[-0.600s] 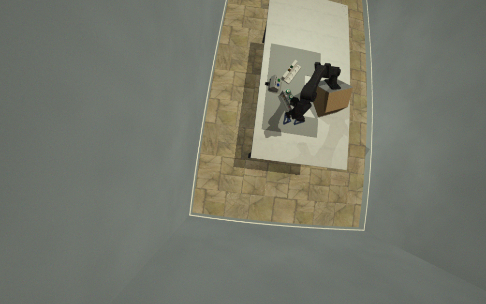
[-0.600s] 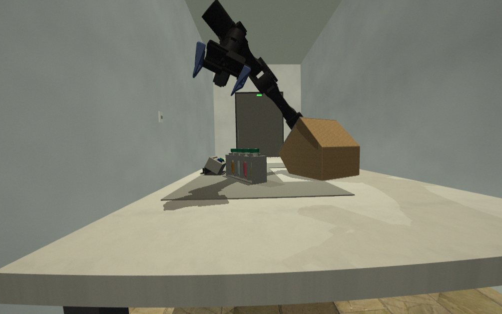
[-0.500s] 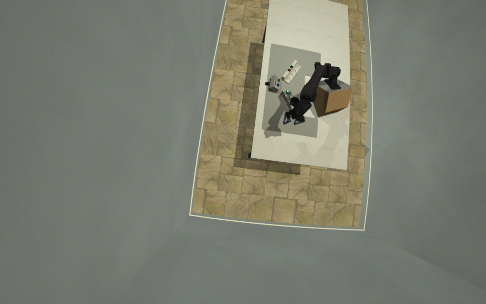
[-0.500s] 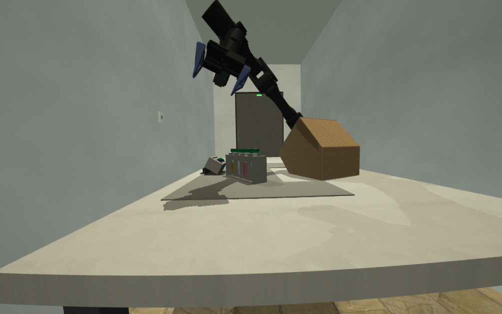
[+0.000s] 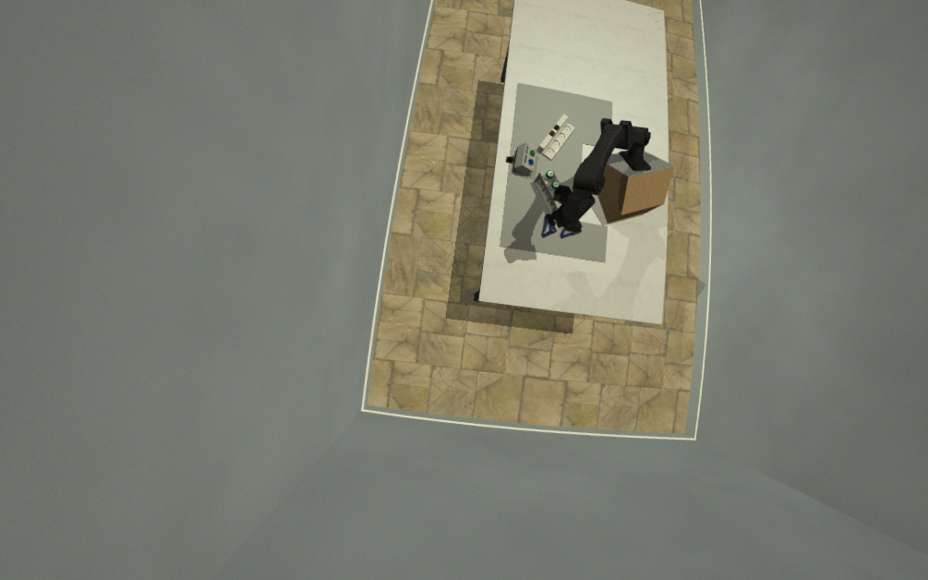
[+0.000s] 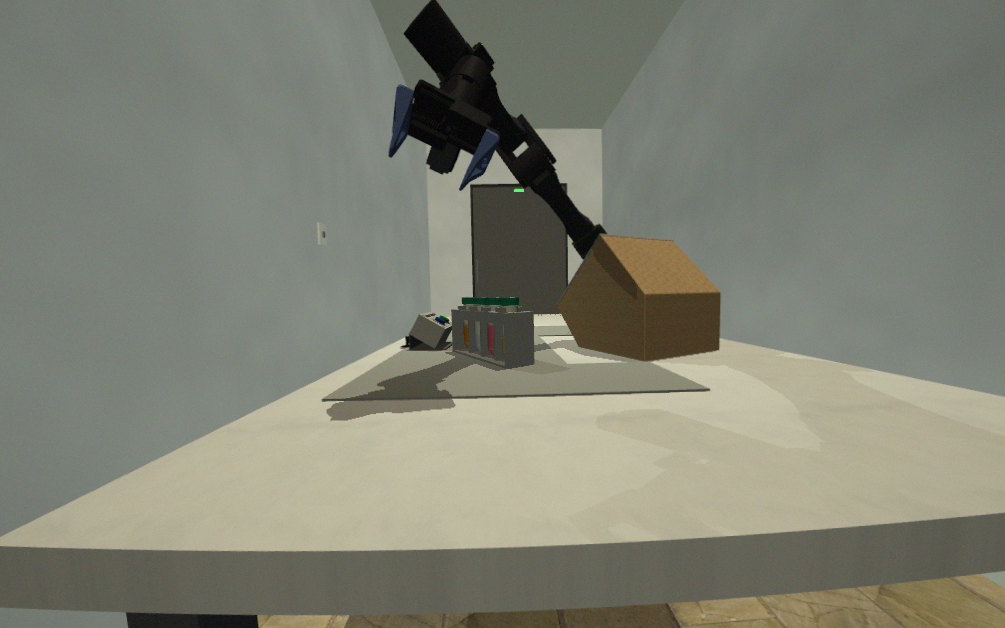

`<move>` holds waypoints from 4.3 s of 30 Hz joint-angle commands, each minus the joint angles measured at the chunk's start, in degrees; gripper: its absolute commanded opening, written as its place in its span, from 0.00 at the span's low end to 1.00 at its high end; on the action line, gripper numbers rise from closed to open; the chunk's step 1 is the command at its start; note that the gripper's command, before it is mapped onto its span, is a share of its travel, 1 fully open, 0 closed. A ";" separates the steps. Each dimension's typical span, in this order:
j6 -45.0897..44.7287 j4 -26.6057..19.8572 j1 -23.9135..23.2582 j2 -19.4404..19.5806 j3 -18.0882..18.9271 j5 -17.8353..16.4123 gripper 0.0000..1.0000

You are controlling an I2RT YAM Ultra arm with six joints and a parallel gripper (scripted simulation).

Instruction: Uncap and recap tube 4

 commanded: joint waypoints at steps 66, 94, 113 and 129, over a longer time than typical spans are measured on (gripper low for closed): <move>-38.70 -1.19 -9.15 -21.67 -25.83 3.90 0.49; -71.36 -0.03 -15.87 -39.28 -48.30 6.85 0.49; -93.80 -1.95 -20.92 -50.70 -62.85 8.90 0.49; -112.25 -2.43 -25.17 -59.95 -74.78 10.54 0.49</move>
